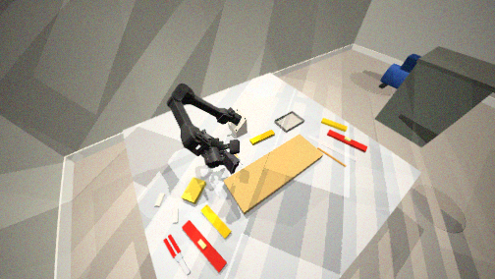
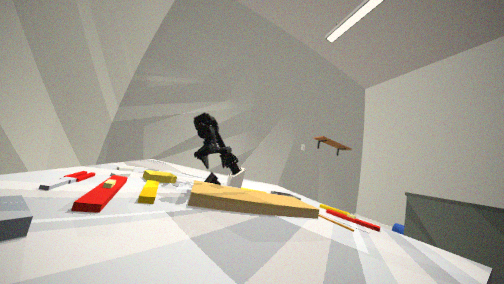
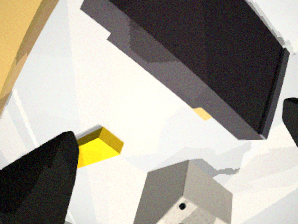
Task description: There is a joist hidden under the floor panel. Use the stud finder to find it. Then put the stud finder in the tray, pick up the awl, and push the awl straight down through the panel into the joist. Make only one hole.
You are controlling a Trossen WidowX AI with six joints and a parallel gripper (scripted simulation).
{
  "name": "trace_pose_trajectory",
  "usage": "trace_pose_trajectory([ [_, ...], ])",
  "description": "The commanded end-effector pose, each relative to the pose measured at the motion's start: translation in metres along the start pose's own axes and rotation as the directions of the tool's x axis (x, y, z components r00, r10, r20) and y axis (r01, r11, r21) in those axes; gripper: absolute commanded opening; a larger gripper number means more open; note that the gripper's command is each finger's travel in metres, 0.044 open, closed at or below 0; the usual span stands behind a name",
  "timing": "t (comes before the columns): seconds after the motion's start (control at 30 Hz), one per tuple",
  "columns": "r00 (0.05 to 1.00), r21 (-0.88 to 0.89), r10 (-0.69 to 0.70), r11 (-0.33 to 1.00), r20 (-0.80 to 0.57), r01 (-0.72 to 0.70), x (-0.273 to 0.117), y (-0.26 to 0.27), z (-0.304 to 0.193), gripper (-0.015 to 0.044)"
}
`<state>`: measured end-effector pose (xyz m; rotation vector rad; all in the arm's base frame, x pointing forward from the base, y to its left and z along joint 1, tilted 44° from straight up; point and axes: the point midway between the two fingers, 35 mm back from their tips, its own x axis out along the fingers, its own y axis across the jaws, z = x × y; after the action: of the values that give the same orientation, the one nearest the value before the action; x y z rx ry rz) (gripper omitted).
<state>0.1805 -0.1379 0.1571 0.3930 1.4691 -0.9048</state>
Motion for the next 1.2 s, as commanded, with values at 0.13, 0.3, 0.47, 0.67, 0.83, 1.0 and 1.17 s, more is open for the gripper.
trace_pose_trajectory([
  [0.13, 0.887, 0.665, -0.34, 0.745, 0.311, 0.053, 0.038, 0.022, -0.015, 0.044],
  [0.3, 0.843, 0.762, -0.373, 0.645, 0.387, -0.064, 0.041, 0.025, -0.018, 0.044],
  [0.47, 0.843, 0.762, -0.373, 0.645, 0.387, -0.064, 0.041, 0.025, -0.018, 0.044],
  [0.67, 0.843, 0.762, -0.373, 0.645, 0.387, -0.064, 0.041, 0.025, -0.018, 0.044],
  [0.83, 0.843, 0.762, -0.373, 0.645, 0.387, -0.064, 0.041, 0.025, -0.018, 0.044],
  [1.0, 0.844, 0.762, -0.372, 0.645, 0.386, -0.064, 0.043, 0.025, -0.017, 0.044],
  [1.17, 0.845, 0.762, -0.371, 0.645, 0.386, -0.065, 0.05, 0.023, -0.014, 0.044],
])
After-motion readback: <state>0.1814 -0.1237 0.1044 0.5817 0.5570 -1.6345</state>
